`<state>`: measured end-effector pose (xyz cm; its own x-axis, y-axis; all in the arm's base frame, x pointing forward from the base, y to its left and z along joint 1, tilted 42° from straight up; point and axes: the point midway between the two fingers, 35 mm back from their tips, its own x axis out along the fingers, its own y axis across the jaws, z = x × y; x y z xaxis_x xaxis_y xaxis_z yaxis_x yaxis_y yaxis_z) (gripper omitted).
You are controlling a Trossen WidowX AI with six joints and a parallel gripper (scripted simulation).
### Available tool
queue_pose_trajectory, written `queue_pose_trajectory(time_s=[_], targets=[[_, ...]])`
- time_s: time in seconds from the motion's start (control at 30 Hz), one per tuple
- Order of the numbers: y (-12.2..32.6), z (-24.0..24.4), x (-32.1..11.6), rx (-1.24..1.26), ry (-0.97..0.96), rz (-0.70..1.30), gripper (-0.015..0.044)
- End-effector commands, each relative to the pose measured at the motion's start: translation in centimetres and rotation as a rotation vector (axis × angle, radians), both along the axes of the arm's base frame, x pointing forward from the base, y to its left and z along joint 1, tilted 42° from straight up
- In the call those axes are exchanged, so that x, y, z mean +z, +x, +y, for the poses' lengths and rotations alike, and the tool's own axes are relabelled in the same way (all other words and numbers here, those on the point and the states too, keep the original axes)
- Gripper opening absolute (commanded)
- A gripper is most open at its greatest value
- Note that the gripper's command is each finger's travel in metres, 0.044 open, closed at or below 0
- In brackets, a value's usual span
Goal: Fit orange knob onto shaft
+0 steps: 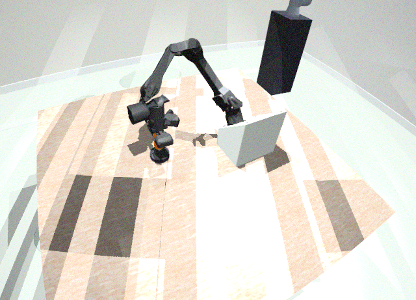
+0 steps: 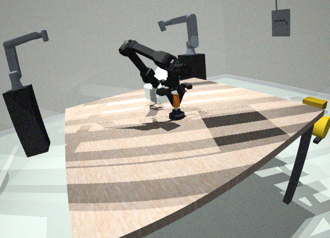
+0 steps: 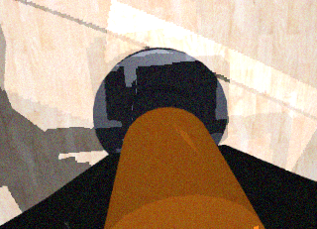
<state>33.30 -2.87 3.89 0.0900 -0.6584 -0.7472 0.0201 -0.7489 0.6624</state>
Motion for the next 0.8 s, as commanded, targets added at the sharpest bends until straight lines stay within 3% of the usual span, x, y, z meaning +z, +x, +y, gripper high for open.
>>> queue_pose_trajectory(time_s=[0.0,0.27,0.77], targets=[[-0.21,0.14,0.23,0.002,0.001,0.005,0.0],[-0.21,0.2,0.43,-0.096,0.012,-0.081,0.0],[0.26,0.01,0.15,-0.86,0.103,-0.754,0.0]])
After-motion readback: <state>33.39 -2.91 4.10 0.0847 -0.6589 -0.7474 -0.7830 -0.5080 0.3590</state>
